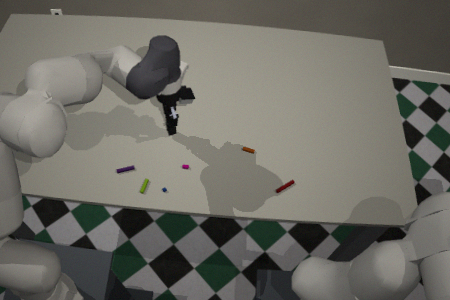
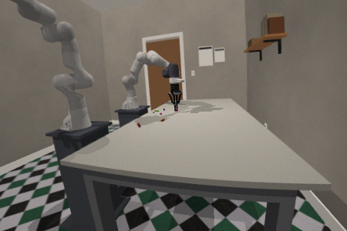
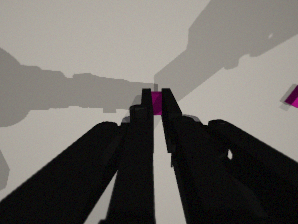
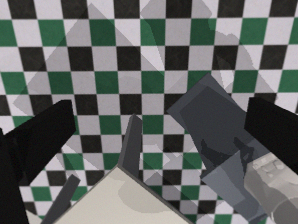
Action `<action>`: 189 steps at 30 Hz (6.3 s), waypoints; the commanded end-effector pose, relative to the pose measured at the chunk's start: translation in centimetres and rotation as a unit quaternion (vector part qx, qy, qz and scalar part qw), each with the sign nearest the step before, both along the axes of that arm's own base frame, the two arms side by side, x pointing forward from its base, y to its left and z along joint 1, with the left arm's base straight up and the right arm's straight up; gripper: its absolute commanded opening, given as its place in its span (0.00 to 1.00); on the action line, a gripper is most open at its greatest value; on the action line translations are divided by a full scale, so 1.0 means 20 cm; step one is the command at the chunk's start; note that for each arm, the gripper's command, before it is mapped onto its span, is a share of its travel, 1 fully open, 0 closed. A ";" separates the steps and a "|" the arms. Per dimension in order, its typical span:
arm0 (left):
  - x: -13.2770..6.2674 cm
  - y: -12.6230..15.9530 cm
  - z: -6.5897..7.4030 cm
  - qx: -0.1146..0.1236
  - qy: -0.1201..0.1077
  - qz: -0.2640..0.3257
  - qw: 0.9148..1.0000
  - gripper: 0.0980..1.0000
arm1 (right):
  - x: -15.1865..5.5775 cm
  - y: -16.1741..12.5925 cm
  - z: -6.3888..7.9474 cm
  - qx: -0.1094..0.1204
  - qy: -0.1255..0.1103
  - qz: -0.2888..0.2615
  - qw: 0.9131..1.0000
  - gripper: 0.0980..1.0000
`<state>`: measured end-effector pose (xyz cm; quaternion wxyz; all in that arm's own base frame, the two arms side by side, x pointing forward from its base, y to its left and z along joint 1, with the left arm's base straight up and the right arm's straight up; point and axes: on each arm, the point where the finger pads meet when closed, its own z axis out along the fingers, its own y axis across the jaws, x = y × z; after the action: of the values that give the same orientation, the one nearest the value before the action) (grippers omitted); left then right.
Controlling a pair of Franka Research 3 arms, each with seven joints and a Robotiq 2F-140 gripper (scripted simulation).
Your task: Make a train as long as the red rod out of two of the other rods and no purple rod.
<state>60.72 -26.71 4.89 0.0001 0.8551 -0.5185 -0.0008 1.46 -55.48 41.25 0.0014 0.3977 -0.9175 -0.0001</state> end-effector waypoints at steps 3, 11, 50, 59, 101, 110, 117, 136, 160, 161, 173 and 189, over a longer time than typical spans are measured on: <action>0.00 0.00 0.00 0.000 -0.001 0.004 1.000 0.03 | 0.00 0.00 0.00 0.000 -0.001 -0.003 1.000 1.00; 0.00 0.00 0.00 0.000 -0.001 0.006 1.000 0.03 | 0.00 0.00 0.00 0.000 -0.001 -0.003 1.000 1.00; 0.00 0.00 -0.03 0.000 -0.001 0.007 1.000 0.03 | 0.00 0.00 0.00 0.000 -0.001 -0.003 1.000 1.00; 0.00 0.00 -0.07 0.000 -0.001 0.007 1.000 0.03 | 0.00 0.00 0.00 0.000 -0.001 -0.003 1.000 1.00; 0.00 0.00 -0.07 0.000 -0.001 0.007 1.000 0.05 | 0.00 0.00 0.00 0.000 -0.001 -0.003 1.000 1.00; 0.00 0.00 -0.07 0.000 -0.001 0.007 1.000 0.12 | 0.00 0.00 0.00 0.000 -0.001 -0.003 1.000 1.00; 0.00 0.00 -0.07 0.000 -0.001 0.007 1.000 0.15 | 0.00 0.00 0.00 0.000 -0.001 -0.003 1.000 1.00; 0.00 0.00 0.09 0.000 -0.001 0.007 1.000 0.15 | 0.00 0.00 0.00 0.000 -0.001 -0.003 1.000 1.00; 0.00 0.00 0.38 0.000 -0.001 0.007 1.000 1.00 | 0.00 0.00 0.00 0.000 -0.001 -0.003 1.000 1.00; 0.00 0.00 0.38 0.000 -0.001 0.007 1.000 1.00 | 0.00 0.00 0.00 0.000 -0.001 -0.003 1.000 1.00; 0.00 0.00 0.38 0.000 -0.001 0.007 1.000 1.00 | 0.00 0.00 0.00 0.000 -0.001 -0.003 1.000 1.00; -0.13 -0.04 0.43 -0.016 0.000 -0.140 0.990 1.00 | 0.00 0.00 0.00 0.000 -0.001 -0.003 1.000 1.00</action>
<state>58.43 -27.28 13.28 0.0061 0.8187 -0.5742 -0.0004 1.46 -55.48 41.25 0.0014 0.3977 -0.9175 -0.0001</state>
